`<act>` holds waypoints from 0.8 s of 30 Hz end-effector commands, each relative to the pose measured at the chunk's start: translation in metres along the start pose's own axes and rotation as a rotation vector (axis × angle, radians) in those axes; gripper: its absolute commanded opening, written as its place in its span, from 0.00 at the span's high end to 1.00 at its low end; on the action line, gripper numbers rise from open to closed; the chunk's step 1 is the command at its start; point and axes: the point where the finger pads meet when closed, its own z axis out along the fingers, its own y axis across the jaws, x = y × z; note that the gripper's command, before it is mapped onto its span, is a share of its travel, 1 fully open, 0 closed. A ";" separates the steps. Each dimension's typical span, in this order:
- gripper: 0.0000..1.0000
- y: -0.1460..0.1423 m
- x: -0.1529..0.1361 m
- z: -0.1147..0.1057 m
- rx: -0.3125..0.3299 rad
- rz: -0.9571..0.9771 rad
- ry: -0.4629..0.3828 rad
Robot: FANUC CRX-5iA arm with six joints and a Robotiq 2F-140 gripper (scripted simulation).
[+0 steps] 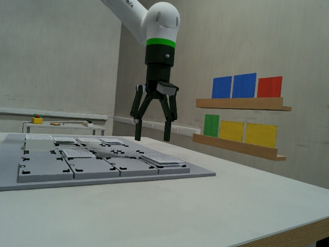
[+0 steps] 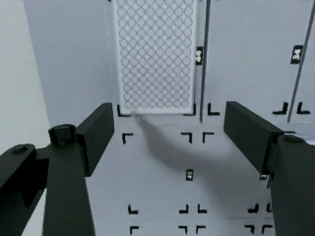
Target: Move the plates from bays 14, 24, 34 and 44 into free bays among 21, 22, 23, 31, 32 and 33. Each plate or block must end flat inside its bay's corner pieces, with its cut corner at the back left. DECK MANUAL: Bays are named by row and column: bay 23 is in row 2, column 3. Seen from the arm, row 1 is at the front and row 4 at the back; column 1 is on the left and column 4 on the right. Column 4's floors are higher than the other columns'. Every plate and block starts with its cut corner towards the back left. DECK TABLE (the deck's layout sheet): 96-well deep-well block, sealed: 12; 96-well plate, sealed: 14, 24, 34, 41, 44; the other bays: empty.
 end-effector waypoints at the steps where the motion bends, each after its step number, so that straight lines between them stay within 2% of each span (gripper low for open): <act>1: 0.30 -0.005 0.018 -0.001 0.001 0.000 0.000; 9: 0.30 -0.012 0.048 -0.001 0.001 0.000 0.000; 19: 0.30 -0.012 0.048 -0.001 0.001 0.000 0.000; 24: 0.30 -0.012 0.048 0.005 0.001 0.000 0.000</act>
